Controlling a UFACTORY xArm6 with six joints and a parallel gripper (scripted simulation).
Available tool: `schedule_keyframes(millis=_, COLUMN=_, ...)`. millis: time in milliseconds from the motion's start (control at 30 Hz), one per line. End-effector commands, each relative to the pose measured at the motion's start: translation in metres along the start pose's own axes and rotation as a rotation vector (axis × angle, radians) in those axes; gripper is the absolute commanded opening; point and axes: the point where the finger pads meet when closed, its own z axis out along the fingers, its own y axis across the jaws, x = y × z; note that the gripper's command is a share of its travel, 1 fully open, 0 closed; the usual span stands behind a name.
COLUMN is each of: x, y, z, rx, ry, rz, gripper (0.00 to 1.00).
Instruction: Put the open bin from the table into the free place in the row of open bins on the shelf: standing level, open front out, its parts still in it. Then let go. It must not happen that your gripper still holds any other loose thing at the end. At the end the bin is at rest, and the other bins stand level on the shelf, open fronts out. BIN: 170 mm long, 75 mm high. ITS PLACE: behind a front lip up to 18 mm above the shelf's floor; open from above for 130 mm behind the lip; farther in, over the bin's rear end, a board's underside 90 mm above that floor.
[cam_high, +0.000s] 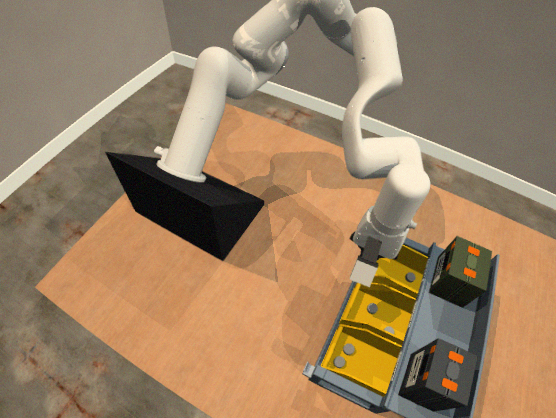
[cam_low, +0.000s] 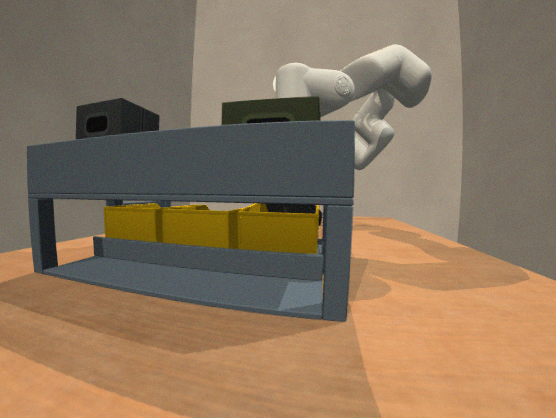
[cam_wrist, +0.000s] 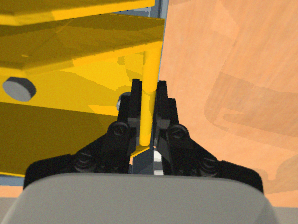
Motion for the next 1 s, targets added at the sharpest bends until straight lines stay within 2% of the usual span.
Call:
schedule_keyframes(millis=0, x=0.0, y=-0.002, z=-0.002, rx=0.004, ry=0.001, rz=-0.001, gripper=0.0)
schedule_keyframes(millis=167, x=0.0, y=-0.011, z=-0.002, rx=0.004, ry=0.001, rz=-0.001, gripper=0.0)
schedule_keyframes(millis=967, x=0.0, y=-0.019, z=-0.002, rx=0.004, ry=0.001, rz=-0.001, gripper=0.0)
